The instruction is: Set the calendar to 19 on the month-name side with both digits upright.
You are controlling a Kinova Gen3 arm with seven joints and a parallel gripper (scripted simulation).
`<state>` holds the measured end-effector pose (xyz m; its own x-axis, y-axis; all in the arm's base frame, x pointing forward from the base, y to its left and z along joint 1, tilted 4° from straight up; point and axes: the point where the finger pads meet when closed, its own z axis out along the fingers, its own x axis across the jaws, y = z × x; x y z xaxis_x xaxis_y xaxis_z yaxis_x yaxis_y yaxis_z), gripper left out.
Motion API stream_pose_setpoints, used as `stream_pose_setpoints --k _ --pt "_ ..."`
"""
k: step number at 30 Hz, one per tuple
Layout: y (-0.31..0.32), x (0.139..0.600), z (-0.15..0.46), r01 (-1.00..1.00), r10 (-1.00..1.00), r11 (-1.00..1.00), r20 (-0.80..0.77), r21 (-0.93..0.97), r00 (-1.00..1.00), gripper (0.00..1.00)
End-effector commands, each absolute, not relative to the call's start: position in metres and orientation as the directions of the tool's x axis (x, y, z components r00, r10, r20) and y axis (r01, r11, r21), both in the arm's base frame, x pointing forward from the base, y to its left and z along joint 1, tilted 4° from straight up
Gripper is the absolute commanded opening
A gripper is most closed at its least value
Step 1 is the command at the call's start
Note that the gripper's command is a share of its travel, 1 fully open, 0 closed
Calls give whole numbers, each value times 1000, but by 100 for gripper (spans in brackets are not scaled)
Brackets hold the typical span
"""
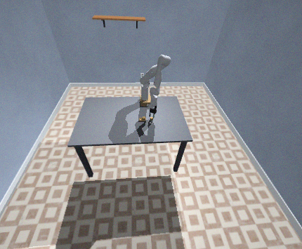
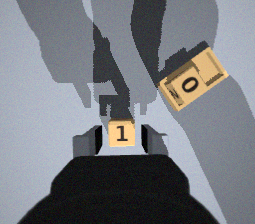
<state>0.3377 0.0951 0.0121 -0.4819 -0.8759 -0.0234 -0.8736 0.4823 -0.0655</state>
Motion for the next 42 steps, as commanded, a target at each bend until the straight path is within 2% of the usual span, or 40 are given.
stream_pose_setpoints --k 1,33,42 --pt "95 338 12 -873 -876 483 -24 -66 -482 87" --pt "95 338 13 -873 -876 483 -24 -66 -482 87" --pt "95 337 32 -873 -876 483 -24 -66 -482 87"
